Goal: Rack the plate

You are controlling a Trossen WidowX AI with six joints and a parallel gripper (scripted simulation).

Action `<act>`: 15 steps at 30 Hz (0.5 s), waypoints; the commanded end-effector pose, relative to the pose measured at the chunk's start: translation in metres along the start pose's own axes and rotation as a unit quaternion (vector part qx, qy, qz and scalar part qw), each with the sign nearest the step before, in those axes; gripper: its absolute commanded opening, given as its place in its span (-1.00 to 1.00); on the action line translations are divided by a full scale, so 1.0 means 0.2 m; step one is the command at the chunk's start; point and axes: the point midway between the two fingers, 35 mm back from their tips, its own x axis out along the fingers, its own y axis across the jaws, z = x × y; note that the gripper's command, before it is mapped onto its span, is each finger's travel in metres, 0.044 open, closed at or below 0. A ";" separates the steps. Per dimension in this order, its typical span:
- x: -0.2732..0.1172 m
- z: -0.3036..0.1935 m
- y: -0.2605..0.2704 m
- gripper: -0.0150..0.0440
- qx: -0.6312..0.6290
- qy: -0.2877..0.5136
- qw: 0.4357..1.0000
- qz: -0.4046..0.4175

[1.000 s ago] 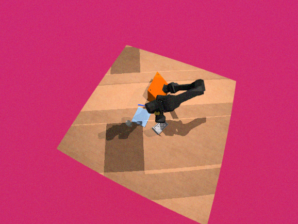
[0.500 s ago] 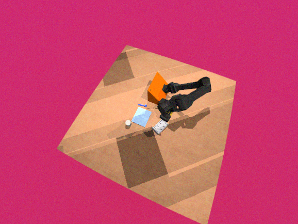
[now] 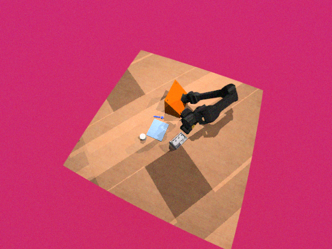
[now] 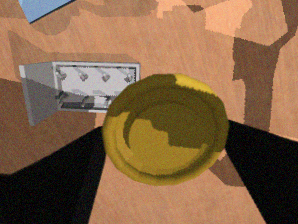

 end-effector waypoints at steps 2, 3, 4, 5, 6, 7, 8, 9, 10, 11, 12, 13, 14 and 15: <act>0.07 0.04 -0.01 -0.49 -0.037 -0.050 0.998 -0.004; 0.09 0.05 -0.01 -0.49 -0.047 -0.061 0.997 -0.004; 0.11 0.06 -0.01 -0.49 -0.056 -0.072 0.996 -0.004; 0.12 0.07 -0.01 -0.49 -0.066 -0.083 0.994 -0.005; 0.14 0.07 0.00 -0.49 -0.076 -0.094 0.993 -0.005; 0.15 0.08 0.00 -0.49 -0.085 -0.105 0.991 -0.005; 0.17 0.09 0.00 -0.49 -0.095 -0.116 0.989 -0.004; 0.18 0.10 0.00 -0.49 -0.104 -0.127 0.986 -0.004; 0.19 0.11 0.00 -0.49 -0.114 -0.137 0.984 -0.003; 0.21 0.11 0.00 -0.49 -0.123 -0.148 0.981 -0.002; 0.22 0.12 0.01 -0.49 -0.133 -0.158 0.978 -0.001; 0.23 0.13 0.01 -0.49 -0.142 -0.168 0.975 0.000; 0.25 0.13 0.01 -0.49 -0.151 -0.179 0.972 0.002; 0.26 0.14 0.02 -0.49 -0.160 -0.189 0.969 0.003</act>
